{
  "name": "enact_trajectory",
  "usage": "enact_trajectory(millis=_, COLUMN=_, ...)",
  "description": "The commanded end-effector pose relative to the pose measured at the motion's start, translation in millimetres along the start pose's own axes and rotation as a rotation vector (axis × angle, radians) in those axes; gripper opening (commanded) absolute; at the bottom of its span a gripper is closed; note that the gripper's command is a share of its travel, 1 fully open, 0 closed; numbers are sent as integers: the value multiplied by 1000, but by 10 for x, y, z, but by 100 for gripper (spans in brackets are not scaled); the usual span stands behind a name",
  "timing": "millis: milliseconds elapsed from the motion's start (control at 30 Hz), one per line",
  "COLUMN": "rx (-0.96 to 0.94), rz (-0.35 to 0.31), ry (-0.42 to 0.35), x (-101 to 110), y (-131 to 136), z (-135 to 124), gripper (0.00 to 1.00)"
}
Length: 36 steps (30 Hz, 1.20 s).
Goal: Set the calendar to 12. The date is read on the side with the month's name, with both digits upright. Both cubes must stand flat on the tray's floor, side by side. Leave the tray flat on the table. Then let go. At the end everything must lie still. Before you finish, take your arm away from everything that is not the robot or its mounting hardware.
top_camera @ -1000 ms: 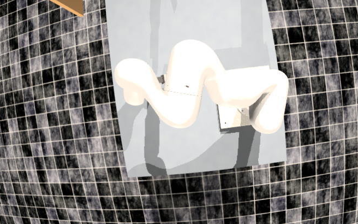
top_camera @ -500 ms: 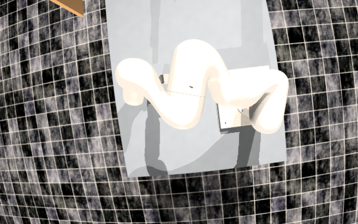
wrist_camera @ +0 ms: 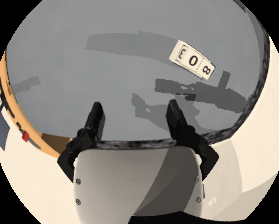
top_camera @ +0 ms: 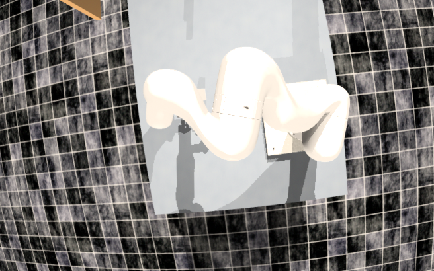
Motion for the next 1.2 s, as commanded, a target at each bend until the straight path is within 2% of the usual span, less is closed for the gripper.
enact_trajectory(millis=0, rx=0, rz=1, ry=-1, x=14, y=-2, z=-6, gripper=100)
enact_trajectory(millis=467, rx=43, rz=1, ry=-1, x=25, y=32, z=8, gripper=100)
enact_trajectory(millis=800, rx=495, rz=1, ry=-1, x=135, y=383, z=181, gripper=100)
enact_trajectory(millis=900, rx=517, rz=1, ry=-1, x=140, y=399, z=190, gripper=100)
enact_trajectory(millis=967, rx=660, rz=1, ry=-1, x=172, y=506, z=253, gripper=100)
enact_trajectory(millis=1167, rx=888, rz=2, ry=-1, x=220, y=670, z=359, gripper=100)
Point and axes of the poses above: the point where the finger pads meet when closed, its own x axis back along the fingers, its own y axis across the jaws, z = x × y, the point moved 3 cm from there along x, back along the fingers, and after that the axes turned 3 degrees about x, right-handed, at the moved point
